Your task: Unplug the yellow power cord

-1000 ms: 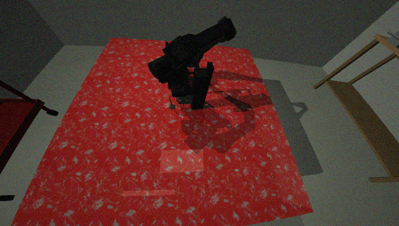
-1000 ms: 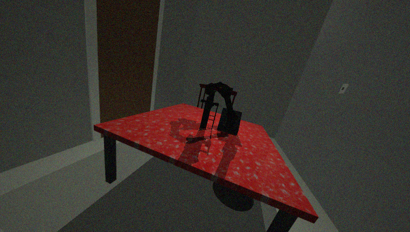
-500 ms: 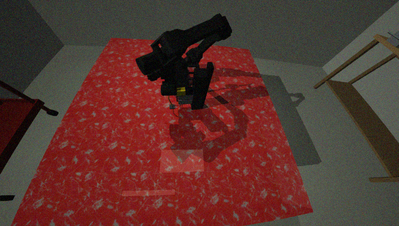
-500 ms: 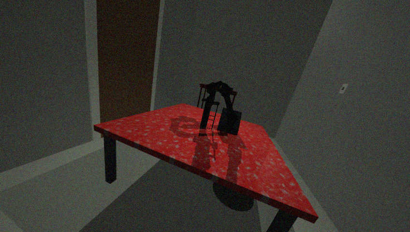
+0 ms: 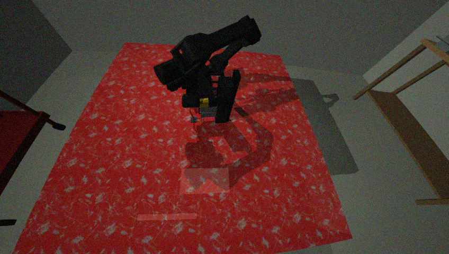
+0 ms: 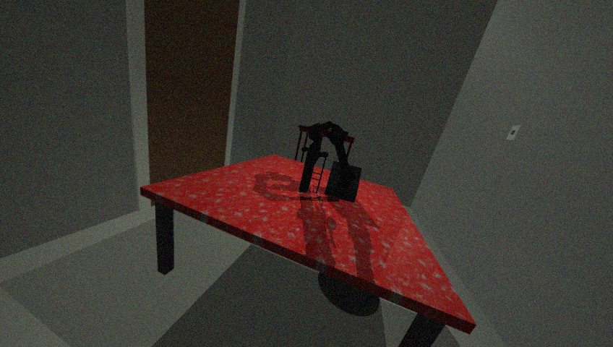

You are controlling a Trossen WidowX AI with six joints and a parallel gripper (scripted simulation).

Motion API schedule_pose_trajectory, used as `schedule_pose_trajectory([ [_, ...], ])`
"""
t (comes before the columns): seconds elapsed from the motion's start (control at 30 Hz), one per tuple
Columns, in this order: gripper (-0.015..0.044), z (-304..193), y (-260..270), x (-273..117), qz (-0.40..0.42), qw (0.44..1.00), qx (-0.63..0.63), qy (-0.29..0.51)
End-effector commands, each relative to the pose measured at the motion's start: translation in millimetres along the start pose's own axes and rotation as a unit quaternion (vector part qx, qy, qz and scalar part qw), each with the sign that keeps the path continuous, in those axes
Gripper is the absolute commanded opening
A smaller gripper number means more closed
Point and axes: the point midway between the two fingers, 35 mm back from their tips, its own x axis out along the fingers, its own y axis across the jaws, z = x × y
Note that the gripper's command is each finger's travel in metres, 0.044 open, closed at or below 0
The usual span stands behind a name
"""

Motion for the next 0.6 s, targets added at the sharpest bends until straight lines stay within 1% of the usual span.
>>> schedule_pose_trajectory([
  [0.0, 0.0160, 1, 0, -5, 0.002, 1.000, -0.003, -0.001],
  [0.57, 0.0160, -19, 1, -6, 0.002, 1.000, -0.002, -0.001],
])
